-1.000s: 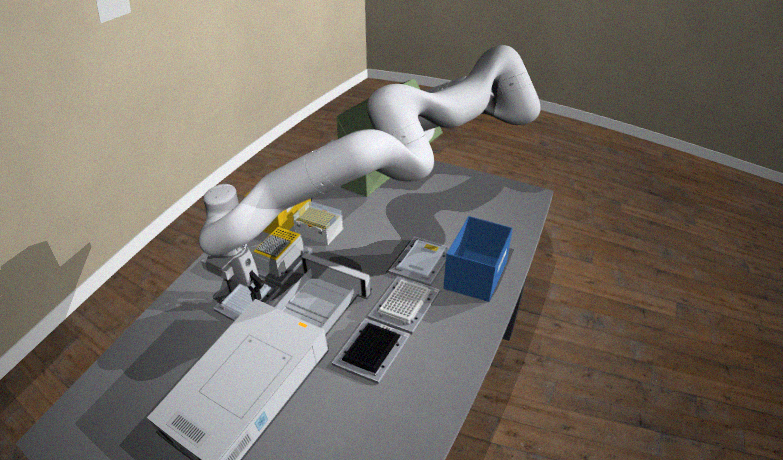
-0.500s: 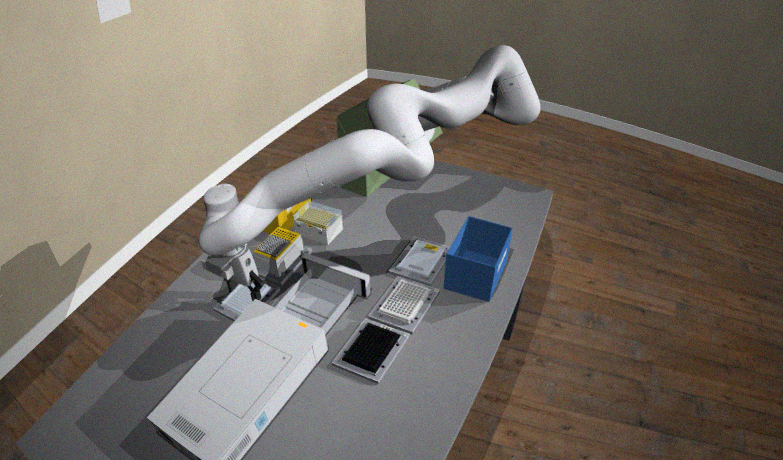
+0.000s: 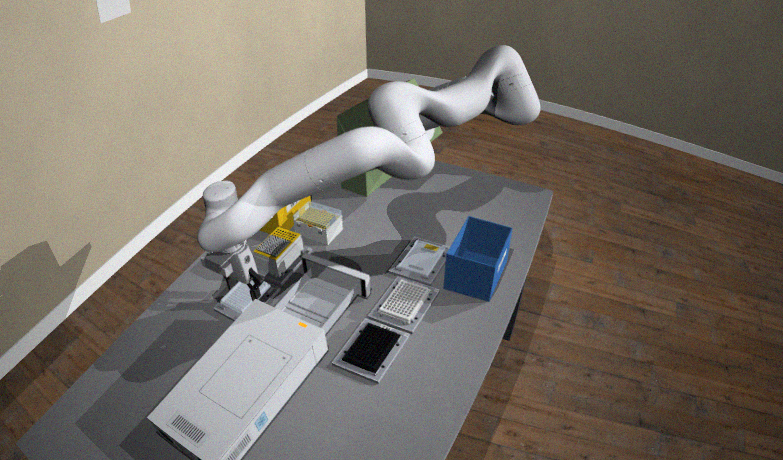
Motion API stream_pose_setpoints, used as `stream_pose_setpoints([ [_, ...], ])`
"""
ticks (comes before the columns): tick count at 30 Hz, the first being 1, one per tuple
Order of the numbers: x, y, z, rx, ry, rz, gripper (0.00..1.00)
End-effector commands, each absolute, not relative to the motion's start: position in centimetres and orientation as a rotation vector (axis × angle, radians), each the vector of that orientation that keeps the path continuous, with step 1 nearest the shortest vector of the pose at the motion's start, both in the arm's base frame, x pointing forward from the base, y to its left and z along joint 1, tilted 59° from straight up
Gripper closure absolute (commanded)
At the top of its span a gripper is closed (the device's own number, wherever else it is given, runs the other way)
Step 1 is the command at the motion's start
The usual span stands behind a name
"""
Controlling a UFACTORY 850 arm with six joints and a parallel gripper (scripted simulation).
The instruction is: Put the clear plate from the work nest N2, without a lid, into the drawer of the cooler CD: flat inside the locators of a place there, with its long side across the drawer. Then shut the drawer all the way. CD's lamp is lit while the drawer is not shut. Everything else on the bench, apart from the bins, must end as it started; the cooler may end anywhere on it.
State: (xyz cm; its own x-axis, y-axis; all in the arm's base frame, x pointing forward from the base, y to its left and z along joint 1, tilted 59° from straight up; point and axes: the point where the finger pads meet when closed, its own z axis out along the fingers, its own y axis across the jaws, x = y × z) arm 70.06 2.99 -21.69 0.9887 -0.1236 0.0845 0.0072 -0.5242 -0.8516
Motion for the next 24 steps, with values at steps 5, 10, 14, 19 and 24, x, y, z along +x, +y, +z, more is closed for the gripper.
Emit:
stream_pose_setpoints([
  [5,70.07,2.55,-21.41,-2.118,0.082,-0.166,1.0],
  [10,70.02,2.32,-21.28,-2.118,0.082,-0.166,1.0],
  [14,69.98,2.1,-21.14,-2.118,0.082,-0.166,1.0],
  [19,69.96,1.98,-21.07,-2.118,0.082,-0.166,1.0],
  [24,69.96,1.99,-21.07,-2.118,0.082,-0.166,1.0],
])
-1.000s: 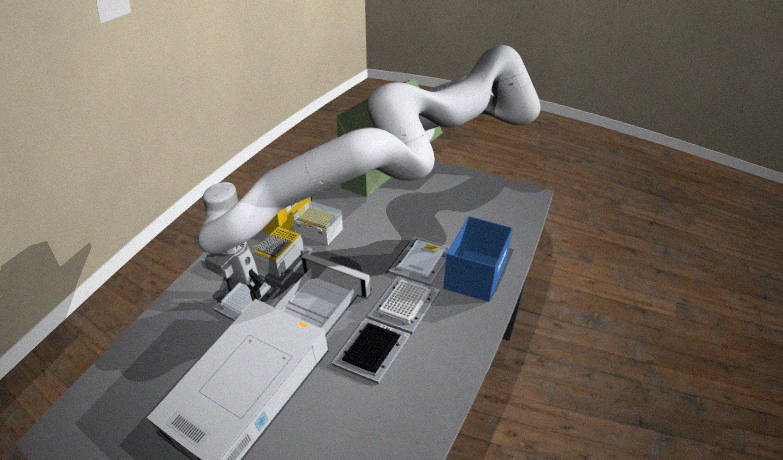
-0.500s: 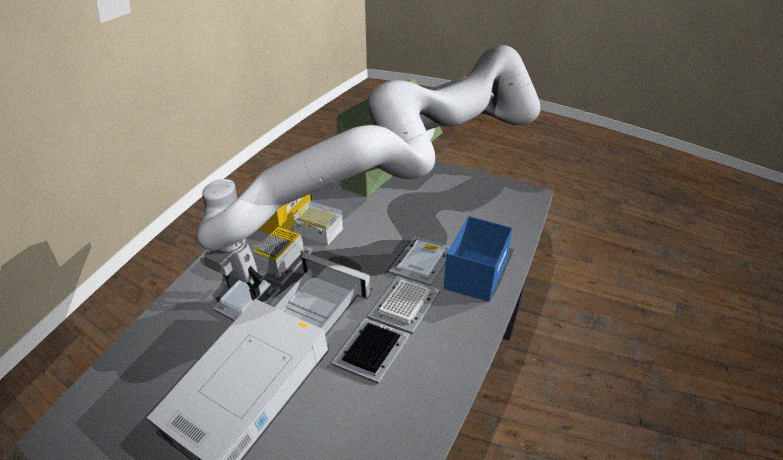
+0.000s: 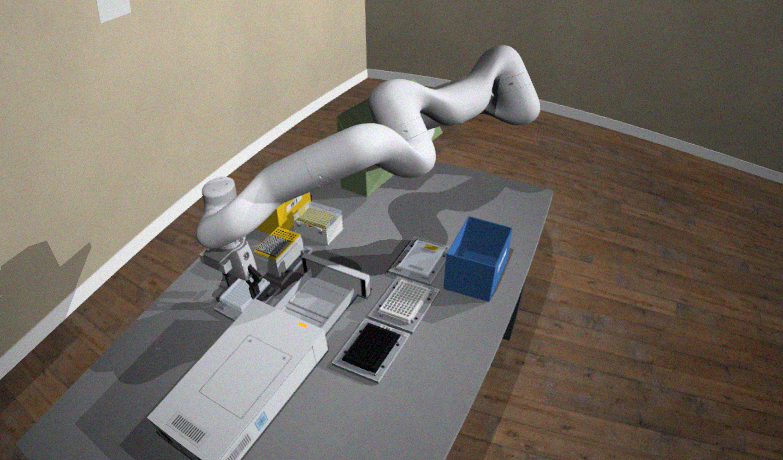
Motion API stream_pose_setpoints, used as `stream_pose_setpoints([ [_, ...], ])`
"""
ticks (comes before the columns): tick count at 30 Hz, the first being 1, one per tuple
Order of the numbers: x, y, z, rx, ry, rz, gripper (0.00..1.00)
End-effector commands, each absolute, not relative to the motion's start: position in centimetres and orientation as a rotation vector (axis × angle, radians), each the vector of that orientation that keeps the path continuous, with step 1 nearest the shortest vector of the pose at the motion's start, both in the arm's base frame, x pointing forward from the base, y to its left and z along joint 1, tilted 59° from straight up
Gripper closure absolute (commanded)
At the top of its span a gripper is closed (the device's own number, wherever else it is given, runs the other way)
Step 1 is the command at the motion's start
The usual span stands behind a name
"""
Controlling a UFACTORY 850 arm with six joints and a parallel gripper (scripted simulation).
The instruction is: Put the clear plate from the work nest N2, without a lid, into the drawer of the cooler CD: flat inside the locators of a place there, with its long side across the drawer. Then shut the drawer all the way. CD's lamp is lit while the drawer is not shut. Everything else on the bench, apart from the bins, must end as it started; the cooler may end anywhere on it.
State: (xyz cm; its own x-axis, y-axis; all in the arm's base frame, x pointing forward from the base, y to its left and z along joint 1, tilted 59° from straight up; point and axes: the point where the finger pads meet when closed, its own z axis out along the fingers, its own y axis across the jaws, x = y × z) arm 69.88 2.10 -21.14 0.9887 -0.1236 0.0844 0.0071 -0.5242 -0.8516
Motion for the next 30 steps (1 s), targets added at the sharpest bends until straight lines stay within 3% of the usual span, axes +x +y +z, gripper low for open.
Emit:
stream_pose_setpoints([
  [1,69.9,1.8,-21.0,-2.118,0.082,-0.166,1.0],
  [30,69.3,-2.0,-18.7,-2.118,0.082,-0.166,1.0],
])
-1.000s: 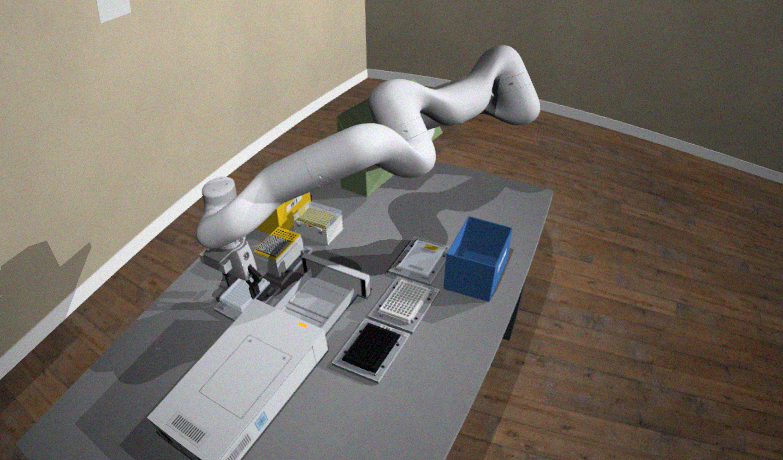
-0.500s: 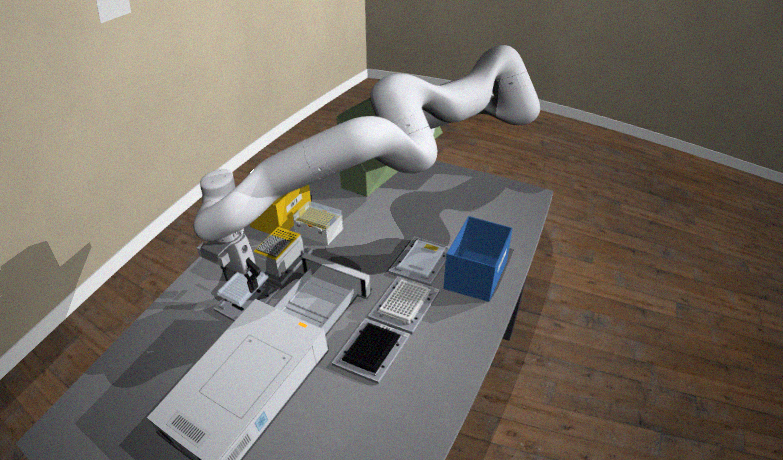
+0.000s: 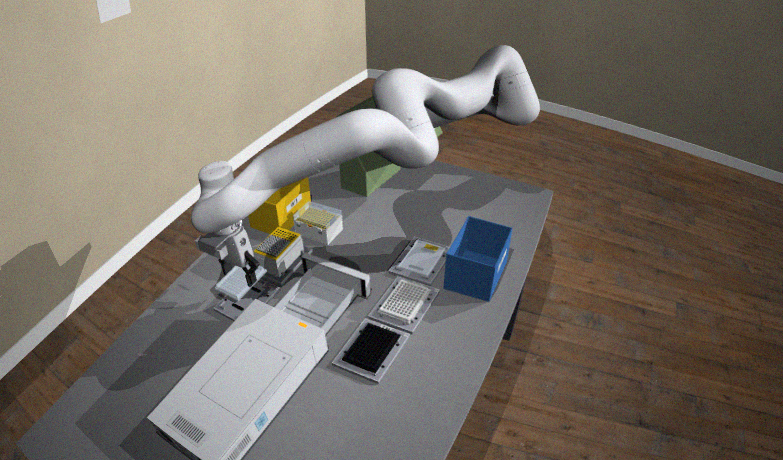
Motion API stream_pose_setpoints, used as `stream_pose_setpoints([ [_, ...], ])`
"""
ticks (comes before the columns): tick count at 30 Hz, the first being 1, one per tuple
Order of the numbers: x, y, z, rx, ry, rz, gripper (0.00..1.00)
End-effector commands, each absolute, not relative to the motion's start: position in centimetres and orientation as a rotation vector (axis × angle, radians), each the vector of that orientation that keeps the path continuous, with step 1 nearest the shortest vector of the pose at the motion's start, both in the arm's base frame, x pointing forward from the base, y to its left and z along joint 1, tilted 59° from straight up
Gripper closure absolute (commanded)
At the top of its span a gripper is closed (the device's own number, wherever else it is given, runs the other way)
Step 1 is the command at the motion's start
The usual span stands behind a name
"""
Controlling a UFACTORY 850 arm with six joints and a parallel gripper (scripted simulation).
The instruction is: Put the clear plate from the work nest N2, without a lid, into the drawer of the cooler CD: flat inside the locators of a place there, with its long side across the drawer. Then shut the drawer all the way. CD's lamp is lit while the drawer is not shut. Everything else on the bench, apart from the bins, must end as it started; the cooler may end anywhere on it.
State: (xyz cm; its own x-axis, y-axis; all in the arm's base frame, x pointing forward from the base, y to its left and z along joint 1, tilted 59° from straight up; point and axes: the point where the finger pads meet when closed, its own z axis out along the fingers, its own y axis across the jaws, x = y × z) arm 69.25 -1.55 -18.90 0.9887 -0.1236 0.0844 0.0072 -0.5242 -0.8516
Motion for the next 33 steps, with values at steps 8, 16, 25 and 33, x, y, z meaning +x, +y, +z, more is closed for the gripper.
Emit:
stream_pose_setpoints([
  [8,69.1,-2.8,-18.1,-2.118,0.082,-0.166,1.0],
  [16,68.9,-3.9,-17.4,-2.118,0.082,-0.166,1.0],
  [25,68.7,-4.9,-16.8,-2.118,0.082,-0.166,1.0],
  [33,68.5,-6.0,-16.1,-2.118,0.082,-0.166,1.0],
])
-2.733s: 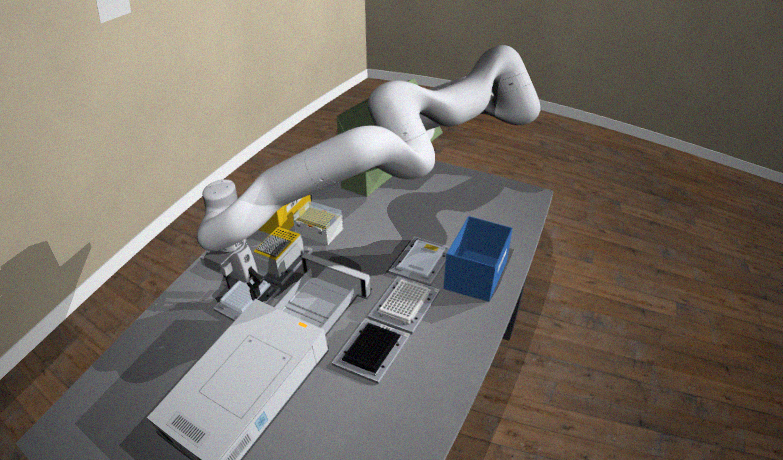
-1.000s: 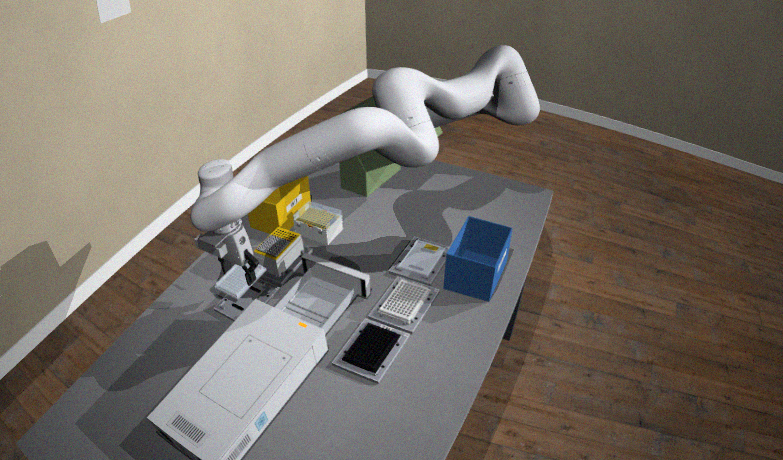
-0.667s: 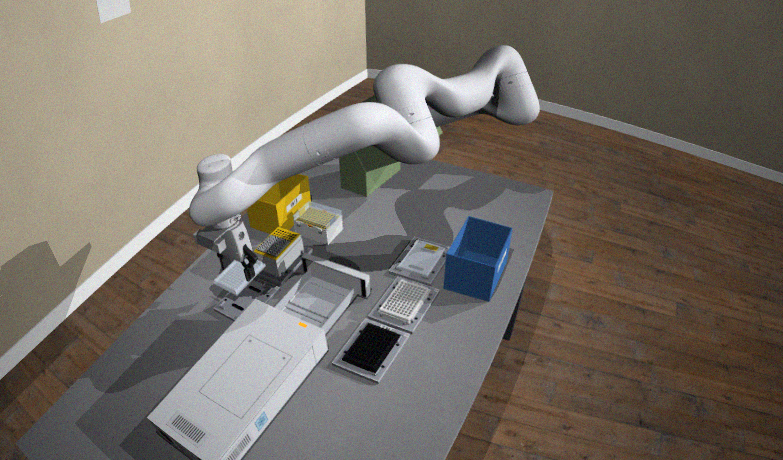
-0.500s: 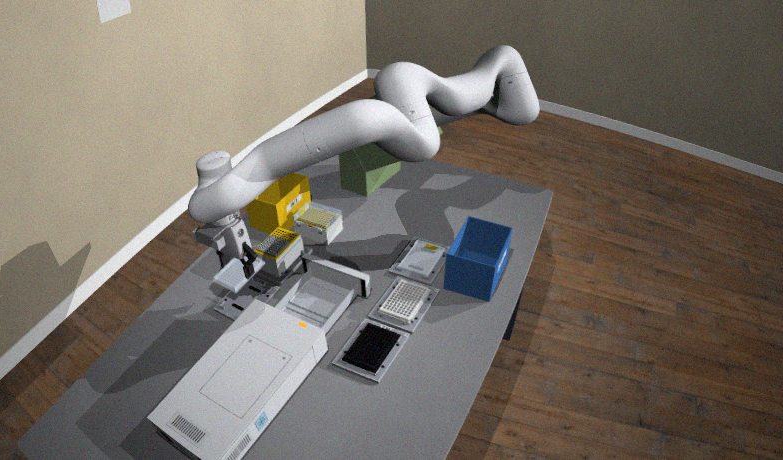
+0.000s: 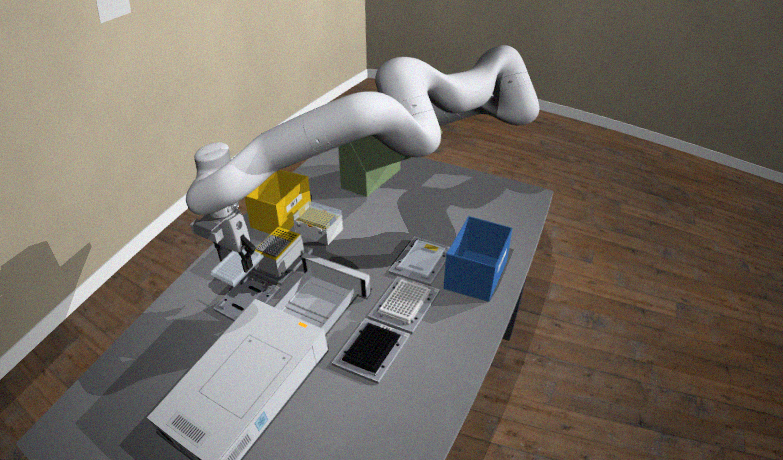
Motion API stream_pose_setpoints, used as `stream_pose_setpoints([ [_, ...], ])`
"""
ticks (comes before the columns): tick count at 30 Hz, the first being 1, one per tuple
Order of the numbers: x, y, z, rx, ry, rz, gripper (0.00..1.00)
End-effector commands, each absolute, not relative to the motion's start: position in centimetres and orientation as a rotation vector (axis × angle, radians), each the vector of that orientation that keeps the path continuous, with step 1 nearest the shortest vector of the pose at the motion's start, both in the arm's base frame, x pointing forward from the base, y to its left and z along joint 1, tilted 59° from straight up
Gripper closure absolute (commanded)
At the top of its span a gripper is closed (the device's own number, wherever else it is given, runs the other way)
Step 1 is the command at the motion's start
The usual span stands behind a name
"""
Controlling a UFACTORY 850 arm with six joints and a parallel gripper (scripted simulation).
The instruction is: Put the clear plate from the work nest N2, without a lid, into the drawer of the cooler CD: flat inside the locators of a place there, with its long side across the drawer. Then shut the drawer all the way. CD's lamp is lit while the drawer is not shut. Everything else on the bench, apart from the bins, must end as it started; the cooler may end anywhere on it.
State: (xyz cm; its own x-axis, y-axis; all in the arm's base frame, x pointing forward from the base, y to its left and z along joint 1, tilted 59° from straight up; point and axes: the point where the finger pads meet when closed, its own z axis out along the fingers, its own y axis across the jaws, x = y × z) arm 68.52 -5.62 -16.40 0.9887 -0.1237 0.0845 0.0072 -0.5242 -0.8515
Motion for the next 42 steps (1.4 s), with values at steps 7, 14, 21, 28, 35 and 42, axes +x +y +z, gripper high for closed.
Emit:
stream_pose_setpoints([
  [7,68.4,-6.7,-15.7,-2.118,0.082,-0.166,1.0],
  [14,68.3,-7.1,-15.5,-2.118,0.082,-0.166,1.0],
  [21,68.1,-6.8,-15.1,-2.122,0.011,-0.205,1.0],
  [28,67.3,-5.9,-13.7,-2.121,-0.237,-0.343,1.0],
  [35,66.4,-4.9,-12.4,-2.097,-0.487,-0.479,1.0],
  [42,65.8,-4.2,-11.4,-2.066,-0.665,-0.575,1.0],
])
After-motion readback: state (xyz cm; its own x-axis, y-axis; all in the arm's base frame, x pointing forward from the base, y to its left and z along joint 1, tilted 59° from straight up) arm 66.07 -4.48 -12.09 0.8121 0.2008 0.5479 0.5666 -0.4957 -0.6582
